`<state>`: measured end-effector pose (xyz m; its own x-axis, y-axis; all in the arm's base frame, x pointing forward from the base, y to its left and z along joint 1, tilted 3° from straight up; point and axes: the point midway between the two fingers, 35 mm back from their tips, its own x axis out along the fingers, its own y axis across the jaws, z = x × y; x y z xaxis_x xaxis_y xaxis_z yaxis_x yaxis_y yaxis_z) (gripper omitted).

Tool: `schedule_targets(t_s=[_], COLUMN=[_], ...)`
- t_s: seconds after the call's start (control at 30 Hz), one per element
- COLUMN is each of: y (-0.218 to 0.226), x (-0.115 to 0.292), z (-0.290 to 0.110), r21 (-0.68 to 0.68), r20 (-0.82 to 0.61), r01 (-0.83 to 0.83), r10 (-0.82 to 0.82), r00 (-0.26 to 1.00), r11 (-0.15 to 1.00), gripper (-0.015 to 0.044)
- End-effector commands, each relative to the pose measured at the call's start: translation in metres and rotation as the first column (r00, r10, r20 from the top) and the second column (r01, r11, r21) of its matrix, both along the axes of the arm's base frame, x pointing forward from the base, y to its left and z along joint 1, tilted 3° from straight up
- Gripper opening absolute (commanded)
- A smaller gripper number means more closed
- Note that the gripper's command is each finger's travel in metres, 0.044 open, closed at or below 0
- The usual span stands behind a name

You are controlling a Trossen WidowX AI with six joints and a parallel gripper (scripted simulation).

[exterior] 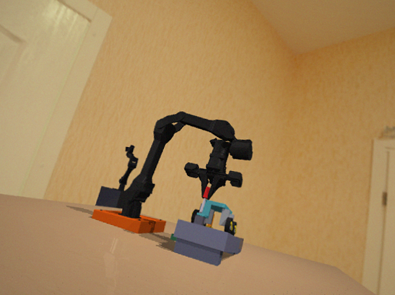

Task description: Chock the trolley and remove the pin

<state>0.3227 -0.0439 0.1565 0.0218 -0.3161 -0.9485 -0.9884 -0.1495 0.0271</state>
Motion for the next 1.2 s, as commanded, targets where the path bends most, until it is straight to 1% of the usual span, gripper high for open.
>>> schedule_targets(t_s=[0.0, 0.6, 1.17], y=[-0.001, -0.003, -0.031], x=[0.002, 0.005, 0.009], z=[0.005, 0.010, 0.015], r21=[-0.004, -0.005, -0.007], r20=[0.012, 0.012, 0.013], r01=[0.005, 0.005, 0.005], r10=[-0.005, -0.005, -0.005], r00=[1.000, 1.000, 1.000], r11=[1.000, 1.000, 1.000], gripper=[0.0000, 0.0000, 0.0000])
